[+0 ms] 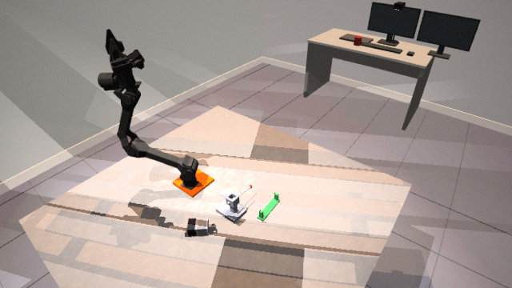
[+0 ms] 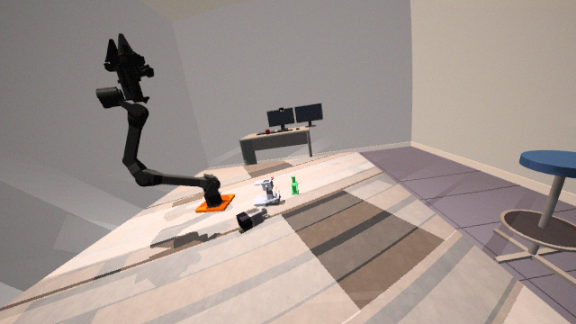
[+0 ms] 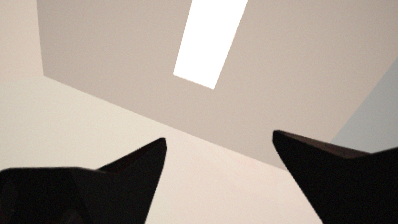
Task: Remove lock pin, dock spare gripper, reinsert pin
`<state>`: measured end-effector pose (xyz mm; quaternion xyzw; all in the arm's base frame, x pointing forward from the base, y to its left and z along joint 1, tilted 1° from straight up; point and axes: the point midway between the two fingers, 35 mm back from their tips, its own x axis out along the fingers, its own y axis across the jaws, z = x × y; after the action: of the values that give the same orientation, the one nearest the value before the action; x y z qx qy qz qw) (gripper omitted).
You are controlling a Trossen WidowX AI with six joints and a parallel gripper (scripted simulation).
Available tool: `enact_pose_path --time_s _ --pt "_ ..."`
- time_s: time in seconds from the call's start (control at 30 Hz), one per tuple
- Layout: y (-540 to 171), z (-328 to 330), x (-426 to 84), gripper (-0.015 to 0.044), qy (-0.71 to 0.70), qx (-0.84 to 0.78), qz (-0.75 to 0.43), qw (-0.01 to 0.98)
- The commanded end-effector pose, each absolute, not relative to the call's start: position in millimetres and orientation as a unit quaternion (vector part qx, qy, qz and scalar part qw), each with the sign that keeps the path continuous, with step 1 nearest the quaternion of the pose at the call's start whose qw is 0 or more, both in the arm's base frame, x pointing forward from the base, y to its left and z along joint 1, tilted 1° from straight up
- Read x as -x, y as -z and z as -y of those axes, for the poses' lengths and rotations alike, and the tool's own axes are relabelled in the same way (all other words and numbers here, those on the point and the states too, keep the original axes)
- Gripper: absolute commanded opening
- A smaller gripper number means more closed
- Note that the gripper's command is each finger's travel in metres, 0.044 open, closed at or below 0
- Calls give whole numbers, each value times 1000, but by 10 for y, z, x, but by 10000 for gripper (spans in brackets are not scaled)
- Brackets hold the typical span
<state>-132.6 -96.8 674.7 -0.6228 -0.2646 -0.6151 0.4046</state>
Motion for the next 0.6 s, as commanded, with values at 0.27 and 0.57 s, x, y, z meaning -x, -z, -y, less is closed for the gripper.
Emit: enact_pose_path --time_s 0.27,0.57 --pt "-6835 521 463 300 501 689 282 441" --pt "-6643 6 -673 300 336 753 269 497"
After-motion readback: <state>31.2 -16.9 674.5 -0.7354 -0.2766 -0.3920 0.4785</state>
